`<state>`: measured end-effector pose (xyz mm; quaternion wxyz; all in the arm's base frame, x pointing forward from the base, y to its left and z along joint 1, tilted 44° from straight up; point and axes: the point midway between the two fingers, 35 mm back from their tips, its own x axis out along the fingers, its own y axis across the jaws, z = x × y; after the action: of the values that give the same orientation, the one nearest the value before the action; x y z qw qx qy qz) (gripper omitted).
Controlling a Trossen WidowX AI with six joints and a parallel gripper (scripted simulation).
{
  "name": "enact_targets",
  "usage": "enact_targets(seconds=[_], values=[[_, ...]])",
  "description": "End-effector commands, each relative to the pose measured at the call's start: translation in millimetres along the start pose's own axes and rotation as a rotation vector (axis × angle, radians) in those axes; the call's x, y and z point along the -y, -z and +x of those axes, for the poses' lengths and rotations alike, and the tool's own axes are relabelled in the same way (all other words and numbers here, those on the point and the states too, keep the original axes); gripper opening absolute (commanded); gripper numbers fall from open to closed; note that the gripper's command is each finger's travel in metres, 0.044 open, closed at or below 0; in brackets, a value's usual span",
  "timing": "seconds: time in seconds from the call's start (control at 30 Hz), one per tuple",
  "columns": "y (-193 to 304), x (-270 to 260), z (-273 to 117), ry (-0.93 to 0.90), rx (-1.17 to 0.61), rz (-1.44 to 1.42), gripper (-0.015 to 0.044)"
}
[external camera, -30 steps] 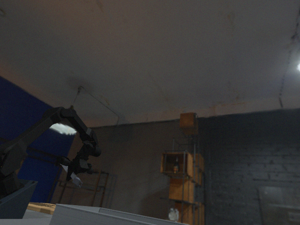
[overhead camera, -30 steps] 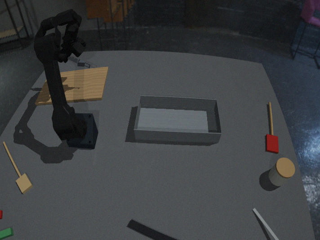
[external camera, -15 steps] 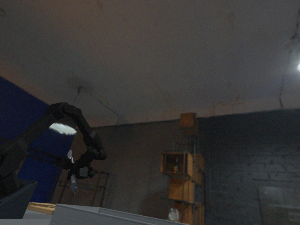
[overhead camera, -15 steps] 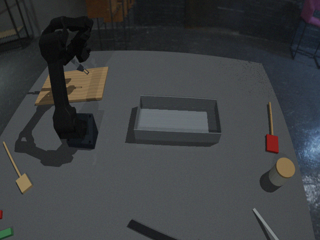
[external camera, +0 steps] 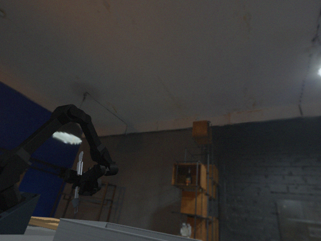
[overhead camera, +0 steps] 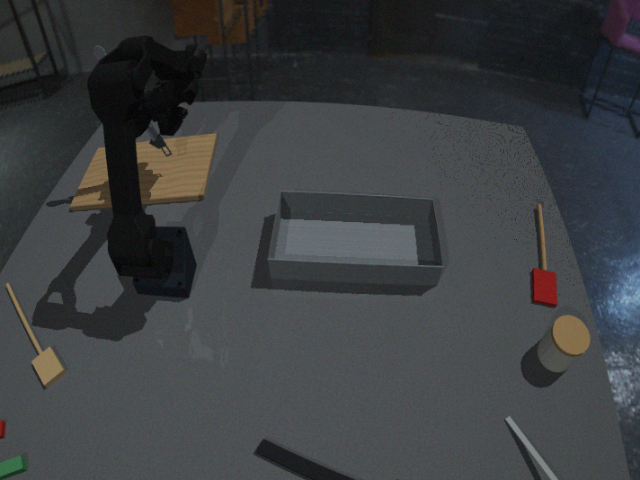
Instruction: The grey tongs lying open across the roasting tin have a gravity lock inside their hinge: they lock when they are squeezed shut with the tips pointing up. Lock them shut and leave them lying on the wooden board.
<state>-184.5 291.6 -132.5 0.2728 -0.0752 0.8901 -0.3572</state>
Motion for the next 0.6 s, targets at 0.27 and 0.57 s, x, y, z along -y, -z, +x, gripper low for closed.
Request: enact_targets(seconds=[0.27, 0.57], values=[[6.4, 5.9, -10.2, -0.007, -0.104, -0.035, -0.015], [6.4, 5.9, -10.2, -0.007, -0.104, -0.035, -0.015]])
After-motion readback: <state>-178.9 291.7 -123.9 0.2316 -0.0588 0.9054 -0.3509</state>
